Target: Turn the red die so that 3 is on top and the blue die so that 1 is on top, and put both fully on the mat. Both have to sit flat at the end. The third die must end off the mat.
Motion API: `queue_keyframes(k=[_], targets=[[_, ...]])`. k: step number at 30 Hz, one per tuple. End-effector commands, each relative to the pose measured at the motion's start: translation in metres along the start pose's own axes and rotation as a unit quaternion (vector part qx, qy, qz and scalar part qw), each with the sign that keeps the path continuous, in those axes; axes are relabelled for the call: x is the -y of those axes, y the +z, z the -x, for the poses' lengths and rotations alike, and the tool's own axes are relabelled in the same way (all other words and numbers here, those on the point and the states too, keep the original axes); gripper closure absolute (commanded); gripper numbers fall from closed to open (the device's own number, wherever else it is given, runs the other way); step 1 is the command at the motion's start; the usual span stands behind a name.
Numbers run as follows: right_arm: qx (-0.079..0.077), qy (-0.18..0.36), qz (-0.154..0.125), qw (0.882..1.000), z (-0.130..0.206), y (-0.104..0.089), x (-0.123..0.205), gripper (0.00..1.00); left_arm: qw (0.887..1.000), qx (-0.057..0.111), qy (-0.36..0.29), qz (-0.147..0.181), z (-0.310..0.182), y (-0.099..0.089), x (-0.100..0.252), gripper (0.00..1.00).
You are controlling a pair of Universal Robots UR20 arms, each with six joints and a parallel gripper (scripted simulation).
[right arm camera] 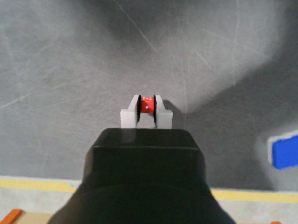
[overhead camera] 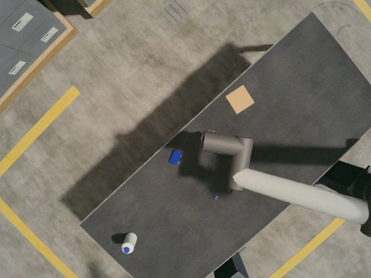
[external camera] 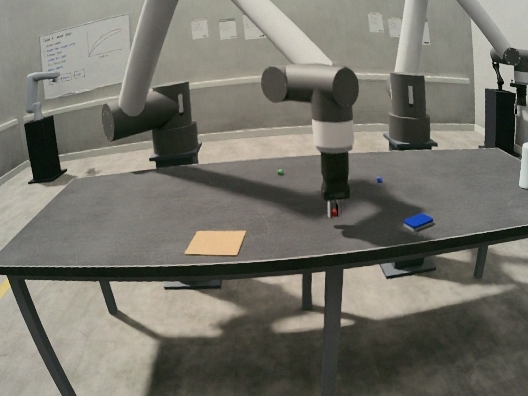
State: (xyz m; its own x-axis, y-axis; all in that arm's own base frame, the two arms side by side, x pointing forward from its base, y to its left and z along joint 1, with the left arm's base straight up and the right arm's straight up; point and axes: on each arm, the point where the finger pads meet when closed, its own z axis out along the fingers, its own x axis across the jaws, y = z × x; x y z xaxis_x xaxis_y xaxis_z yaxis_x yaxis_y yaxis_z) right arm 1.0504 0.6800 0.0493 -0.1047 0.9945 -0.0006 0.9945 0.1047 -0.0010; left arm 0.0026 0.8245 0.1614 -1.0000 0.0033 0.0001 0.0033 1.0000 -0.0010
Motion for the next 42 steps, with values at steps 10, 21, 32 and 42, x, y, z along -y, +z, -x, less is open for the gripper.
queue_keyframes(k=[10, 21, 32, 42], targets=[[0.0, 0.0, 0.001, 1.0, 0.0, -0.07, 0.0, 0.66, 1.0, 0.0, 0.0, 0.0, 0.0, -0.001, 0.0, 0.0], [0.0, -0.001, 0.001, 1.0, 0.003, -0.07, -0.002, 0.66, 1.0, 0.0, 0.0, 0.0, 0.0, -0.001, 0.0, 0.0], [0.0, -0.04, 0.001, 0.999, 0.128, -0.072, -0.035, 0.66, 1.0, 0.0, 0.0, 0.0, 0.0, -0.001, 0.0, 0.0], [0.0, -0.07, 0.001, 0.998, 0.225, -0.073, -0.052, 0.66, 1.0, 0.0, 0.0, 0.0, 0.0, -0.001, 0.0, 0.0]])
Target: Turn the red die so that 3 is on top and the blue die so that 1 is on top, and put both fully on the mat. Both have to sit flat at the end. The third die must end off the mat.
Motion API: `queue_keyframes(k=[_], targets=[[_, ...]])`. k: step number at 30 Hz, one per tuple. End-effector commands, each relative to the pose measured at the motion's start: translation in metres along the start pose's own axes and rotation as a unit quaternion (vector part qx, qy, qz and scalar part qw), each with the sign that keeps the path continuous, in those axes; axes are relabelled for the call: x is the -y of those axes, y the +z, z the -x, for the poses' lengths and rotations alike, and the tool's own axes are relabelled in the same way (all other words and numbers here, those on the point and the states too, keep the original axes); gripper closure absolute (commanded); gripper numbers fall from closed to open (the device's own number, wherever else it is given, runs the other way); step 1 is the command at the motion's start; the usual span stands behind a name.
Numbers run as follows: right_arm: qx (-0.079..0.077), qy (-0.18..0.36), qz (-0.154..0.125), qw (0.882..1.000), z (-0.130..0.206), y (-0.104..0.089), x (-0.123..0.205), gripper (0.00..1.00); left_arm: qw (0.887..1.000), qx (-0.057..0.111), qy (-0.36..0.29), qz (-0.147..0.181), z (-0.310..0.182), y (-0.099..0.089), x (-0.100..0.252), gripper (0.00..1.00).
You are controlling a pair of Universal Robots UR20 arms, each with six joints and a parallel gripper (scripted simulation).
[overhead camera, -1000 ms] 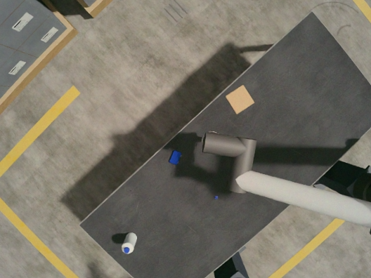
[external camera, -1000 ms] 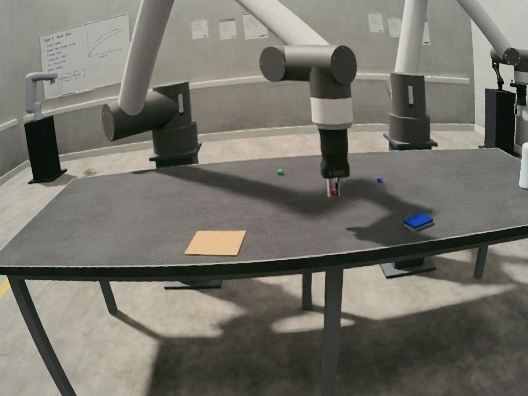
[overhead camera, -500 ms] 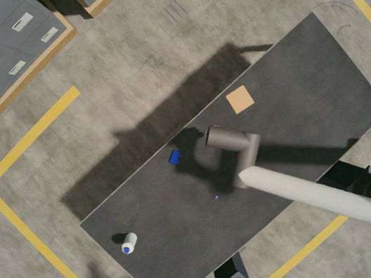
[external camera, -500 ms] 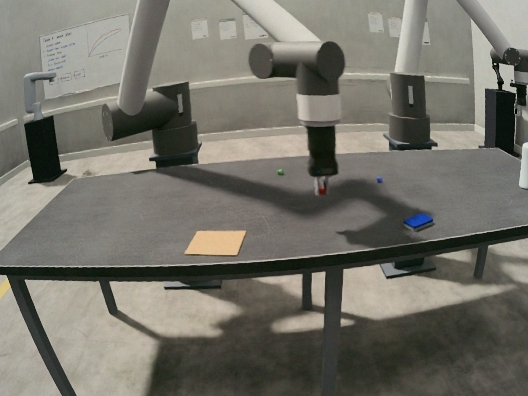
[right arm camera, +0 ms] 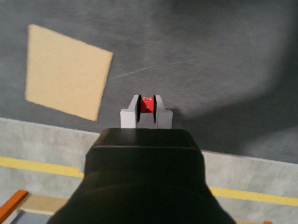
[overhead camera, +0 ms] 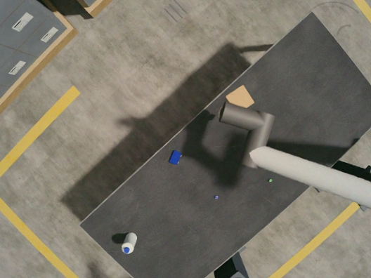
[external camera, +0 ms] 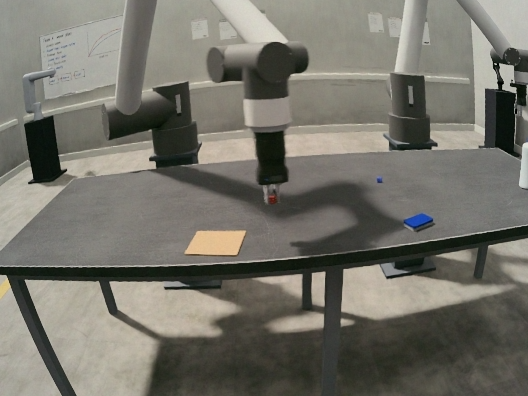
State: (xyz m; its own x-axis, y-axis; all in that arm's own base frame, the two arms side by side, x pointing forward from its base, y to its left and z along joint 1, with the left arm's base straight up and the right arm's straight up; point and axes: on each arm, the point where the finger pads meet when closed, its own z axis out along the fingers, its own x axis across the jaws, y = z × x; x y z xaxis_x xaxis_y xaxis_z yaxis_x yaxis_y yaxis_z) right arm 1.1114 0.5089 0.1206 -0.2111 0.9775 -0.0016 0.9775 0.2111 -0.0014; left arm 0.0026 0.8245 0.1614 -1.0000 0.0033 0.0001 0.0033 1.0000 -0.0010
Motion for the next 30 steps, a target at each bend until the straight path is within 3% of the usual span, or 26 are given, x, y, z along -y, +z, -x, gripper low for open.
queue_keyframes(k=[1, 11, 30], targets=[[-0.001, -0.02, 0.001, 1.0, 0.06, -0.002, -0.004, 0.66, 1.0, 0.0, 0.0, 0.0, 0.0, -0.001, 0.0, 0.0], [-0.001, -0.047, 0.001, 0.999, 0.149, -0.003, -0.002, 0.66, 1.0, 0.0, 0.0, 0.0, 0.0, -0.001, 0.0, 0.0], [-0.001, -0.047, 0.001, 0.999, 0.149, 0.001, -0.002, 0.66, 1.0, 0.0, 0.0, 0.0, 0.0, -0.001, 0.0, 0.0]])
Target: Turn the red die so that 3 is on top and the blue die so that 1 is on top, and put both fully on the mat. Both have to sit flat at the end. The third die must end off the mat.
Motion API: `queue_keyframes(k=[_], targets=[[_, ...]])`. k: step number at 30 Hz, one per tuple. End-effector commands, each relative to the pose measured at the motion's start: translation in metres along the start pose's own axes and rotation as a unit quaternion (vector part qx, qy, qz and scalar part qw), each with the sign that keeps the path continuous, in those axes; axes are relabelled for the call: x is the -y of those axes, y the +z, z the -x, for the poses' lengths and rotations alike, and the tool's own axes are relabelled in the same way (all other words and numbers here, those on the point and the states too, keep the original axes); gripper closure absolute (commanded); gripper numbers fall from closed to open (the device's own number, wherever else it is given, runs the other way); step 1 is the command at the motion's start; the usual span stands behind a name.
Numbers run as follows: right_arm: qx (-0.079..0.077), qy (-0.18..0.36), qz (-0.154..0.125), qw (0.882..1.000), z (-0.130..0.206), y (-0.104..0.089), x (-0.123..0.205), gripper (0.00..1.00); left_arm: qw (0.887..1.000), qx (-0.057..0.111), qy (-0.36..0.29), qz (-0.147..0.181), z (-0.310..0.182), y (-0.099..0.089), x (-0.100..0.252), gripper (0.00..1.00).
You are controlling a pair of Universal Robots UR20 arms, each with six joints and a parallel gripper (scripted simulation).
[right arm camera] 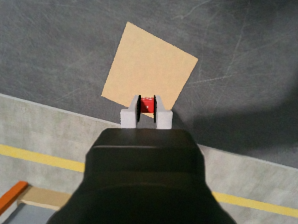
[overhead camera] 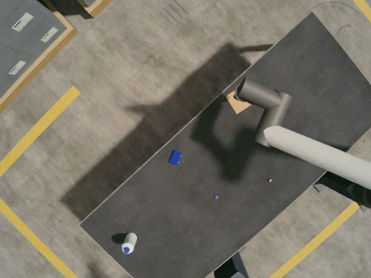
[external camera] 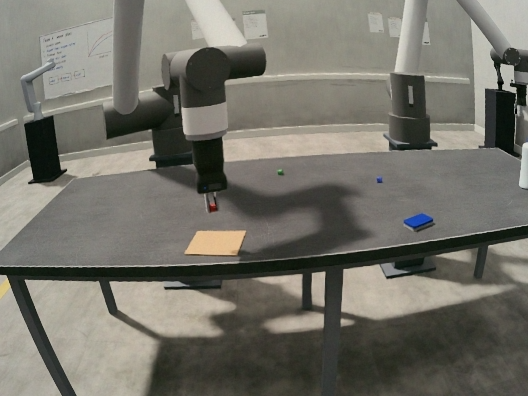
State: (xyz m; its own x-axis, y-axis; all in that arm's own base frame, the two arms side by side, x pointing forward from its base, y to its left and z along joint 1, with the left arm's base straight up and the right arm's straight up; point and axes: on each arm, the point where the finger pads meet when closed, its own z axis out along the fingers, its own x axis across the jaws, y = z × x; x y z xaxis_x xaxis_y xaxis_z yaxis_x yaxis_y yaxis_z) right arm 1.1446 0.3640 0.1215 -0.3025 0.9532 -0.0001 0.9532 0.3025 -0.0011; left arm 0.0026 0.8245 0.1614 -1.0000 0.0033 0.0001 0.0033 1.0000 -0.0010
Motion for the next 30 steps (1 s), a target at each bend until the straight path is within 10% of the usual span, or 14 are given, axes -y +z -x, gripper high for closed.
queue_keyframes(k=[1, 30], targets=[[0.0, 0.0, 0.001, 1.0, 0.0, 0.003, 0.0, 0.66, 1.0, 0.0, 0.0, 0.0, 0.0, -0.001, 0.0, 0.0], [0.0, 0.0, 0.001, 1.0, 0.0, 0.093, -0.001, 0.66, 1.0, 0.0, 0.0, 0.0, 0.0, -0.001, 0.0, 0.0]])
